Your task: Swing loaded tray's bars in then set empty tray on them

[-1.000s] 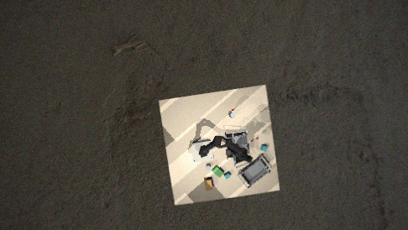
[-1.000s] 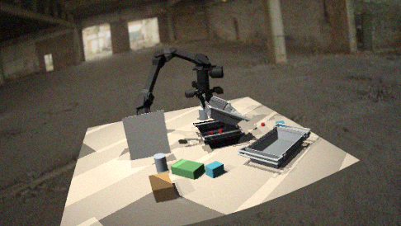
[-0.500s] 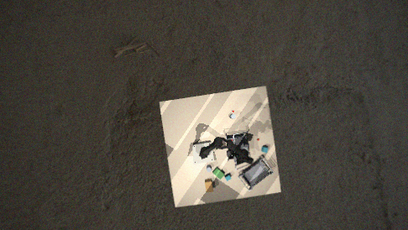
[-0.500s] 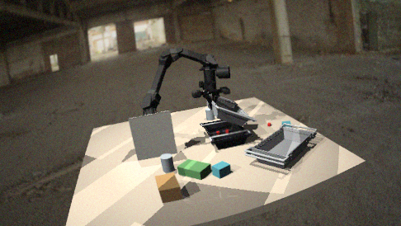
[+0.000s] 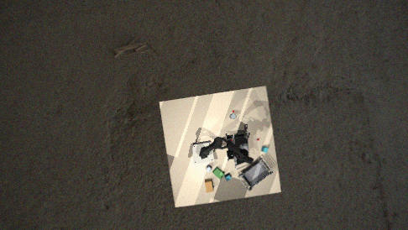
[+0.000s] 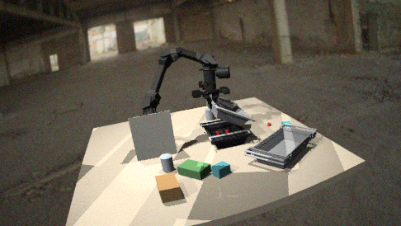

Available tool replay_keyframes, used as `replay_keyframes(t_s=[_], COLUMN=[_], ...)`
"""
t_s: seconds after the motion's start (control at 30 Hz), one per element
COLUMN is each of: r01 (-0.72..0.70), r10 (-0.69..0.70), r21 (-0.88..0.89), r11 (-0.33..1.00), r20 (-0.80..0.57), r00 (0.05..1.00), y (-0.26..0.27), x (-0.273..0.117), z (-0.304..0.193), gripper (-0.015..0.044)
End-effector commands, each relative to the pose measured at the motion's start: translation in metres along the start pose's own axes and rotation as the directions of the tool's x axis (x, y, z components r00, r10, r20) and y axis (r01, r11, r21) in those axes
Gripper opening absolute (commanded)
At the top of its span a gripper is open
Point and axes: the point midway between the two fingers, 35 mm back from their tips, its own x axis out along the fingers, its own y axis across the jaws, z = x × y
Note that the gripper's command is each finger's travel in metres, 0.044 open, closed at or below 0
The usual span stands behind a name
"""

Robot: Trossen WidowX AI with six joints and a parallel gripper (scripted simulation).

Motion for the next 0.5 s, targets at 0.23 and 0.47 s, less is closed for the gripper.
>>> replay_keyframes(t_s=[0.23,0.47], r01=[0.032,0.033], r10=[-0.032,-0.033], r21=[-0.004,-0.004], r11=[0.999,0.999], r20=[0.0,0.0], r00=[0.999,0.999], y=[-0.004,-0.004], x=[0.001,0.015], z=[-0.001,-0.001], gripper=[0.0,0.0])
